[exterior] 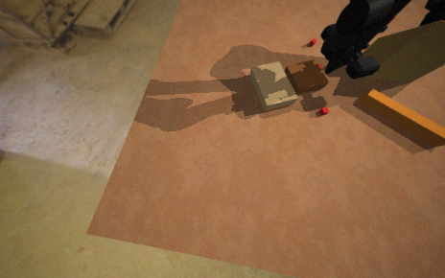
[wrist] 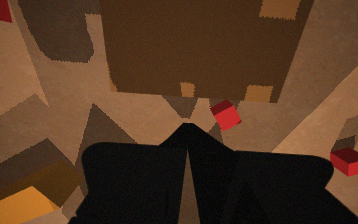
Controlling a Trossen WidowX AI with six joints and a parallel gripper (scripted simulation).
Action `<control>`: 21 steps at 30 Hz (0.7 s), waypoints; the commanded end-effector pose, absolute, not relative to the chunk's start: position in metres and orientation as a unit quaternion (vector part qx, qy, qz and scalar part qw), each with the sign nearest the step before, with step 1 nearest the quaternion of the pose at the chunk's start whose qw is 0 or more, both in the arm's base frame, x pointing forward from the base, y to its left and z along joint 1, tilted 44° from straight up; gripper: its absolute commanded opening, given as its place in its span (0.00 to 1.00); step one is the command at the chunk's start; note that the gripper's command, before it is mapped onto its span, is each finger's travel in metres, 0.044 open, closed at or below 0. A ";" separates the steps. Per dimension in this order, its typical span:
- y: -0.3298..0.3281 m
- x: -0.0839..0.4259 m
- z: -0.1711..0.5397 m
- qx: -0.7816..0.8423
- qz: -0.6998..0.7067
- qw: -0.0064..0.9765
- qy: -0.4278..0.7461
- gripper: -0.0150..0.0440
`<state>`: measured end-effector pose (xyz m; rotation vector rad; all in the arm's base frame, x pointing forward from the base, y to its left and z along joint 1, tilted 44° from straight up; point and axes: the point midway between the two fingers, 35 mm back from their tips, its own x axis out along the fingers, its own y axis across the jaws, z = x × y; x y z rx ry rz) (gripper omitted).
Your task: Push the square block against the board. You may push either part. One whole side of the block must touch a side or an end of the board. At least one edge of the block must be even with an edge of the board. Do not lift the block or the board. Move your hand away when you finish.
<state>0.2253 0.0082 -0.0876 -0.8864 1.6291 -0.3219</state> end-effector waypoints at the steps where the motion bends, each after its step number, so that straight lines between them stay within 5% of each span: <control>1: 0.005 0.227 -0.092 -0.386 -0.135 0.592 0.694 0.25; 21: 0.014 0.253 -0.099 -0.386 -0.135 0.593 0.694 0.25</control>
